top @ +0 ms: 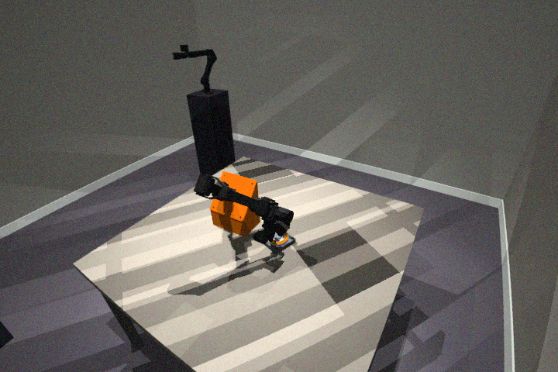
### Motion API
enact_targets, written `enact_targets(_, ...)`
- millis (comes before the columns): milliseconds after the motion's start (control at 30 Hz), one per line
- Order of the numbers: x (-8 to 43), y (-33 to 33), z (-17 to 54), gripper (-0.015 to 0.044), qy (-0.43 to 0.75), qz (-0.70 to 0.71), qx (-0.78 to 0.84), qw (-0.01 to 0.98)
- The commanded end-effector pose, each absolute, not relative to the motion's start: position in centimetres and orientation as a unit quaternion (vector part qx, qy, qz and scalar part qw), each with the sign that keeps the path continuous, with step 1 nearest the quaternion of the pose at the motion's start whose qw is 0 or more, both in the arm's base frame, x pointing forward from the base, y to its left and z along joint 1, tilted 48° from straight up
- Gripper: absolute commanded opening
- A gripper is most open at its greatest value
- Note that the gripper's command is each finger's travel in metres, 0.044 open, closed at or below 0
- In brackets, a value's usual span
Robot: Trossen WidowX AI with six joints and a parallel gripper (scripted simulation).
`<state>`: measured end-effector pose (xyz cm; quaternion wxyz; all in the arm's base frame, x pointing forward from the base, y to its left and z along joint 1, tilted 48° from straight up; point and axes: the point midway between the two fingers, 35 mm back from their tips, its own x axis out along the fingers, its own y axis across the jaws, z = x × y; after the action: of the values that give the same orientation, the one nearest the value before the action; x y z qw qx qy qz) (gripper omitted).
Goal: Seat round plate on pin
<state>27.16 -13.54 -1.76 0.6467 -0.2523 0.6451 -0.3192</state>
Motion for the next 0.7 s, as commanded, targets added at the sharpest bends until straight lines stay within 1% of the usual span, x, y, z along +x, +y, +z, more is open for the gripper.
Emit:
enact_targets(0, 27.8, -13.6, -1.6, 0.0, 0.641, -0.32, -0.252, 0.651)
enact_targets(667, 29.5, -13.4, -1.9, 0.0, 0.641, -0.32, -0.251, 0.651)
